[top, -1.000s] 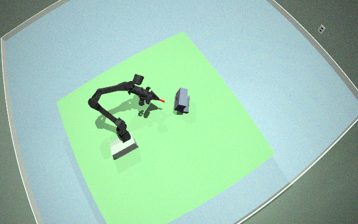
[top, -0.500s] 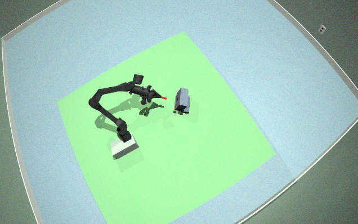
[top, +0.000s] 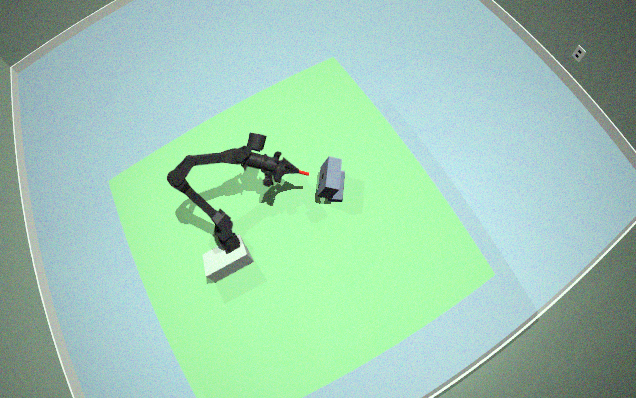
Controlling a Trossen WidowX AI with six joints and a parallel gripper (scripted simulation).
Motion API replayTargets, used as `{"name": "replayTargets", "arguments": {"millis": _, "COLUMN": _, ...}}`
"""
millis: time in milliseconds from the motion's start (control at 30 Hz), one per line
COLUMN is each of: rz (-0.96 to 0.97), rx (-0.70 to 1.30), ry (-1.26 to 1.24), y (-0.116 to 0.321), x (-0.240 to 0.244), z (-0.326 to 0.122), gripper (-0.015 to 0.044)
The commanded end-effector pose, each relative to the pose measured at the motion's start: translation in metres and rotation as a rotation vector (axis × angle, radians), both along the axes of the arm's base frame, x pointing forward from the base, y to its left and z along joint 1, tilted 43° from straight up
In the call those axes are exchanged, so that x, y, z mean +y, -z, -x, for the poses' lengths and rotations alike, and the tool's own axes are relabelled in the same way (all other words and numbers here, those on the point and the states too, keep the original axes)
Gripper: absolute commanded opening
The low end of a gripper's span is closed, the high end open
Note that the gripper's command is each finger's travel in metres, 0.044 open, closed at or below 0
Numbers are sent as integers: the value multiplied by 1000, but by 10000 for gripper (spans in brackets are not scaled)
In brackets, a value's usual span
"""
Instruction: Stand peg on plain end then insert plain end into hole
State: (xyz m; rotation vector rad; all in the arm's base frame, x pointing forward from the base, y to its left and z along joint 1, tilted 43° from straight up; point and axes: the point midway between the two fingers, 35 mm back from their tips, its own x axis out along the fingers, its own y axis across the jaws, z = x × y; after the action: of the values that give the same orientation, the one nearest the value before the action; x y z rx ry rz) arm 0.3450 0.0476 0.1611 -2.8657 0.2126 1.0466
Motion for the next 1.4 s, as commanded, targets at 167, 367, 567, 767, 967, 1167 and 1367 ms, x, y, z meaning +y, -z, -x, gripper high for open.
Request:
{"name": "replayTargets", "arguments": {"millis": 167, "rz": 17, "rx": -19, "ry": 6, "y": 10, "x": -2, "z": -12, "gripper": 0}}
{"name": "replayTargets", "arguments": {"millis": 367, "rz": 20, "rx": -36, "ry": 10, "y": 13, "x": -2, "z": -18, "gripper": 0}}
{"name": "replayTargets", "arguments": {"millis": 567, "rz": 17, "rx": -47, "ry": 16, "y": 15, "x": -2, "z": -21, "gripper": 0}}
{"name": "replayTargets", "arguments": {"millis": 767, "rz": 17, "rx": -49, "ry": 17, "y": 15, "x": -2, "z": -21, "gripper": 0}}
{"name": "replayTargets", "arguments": {"millis": 967, "rz": 16, "rx": -50, "ry": 18, "y": 16, "x": -2, "z": -22, "gripper": 0}}
{"name": "replayTargets", "arguments": {"millis": 1167, "rz": 14, "rx": -51, "ry": 20, "y": 19, "x": -3, "z": -27, "gripper": 0}}
{"name": "replayTargets", "arguments": {"millis": 1367, "rz": 14, "rx": -52, "ry": 21, "y": 23, "x": -4, "z": -33, "gripper": 0}}
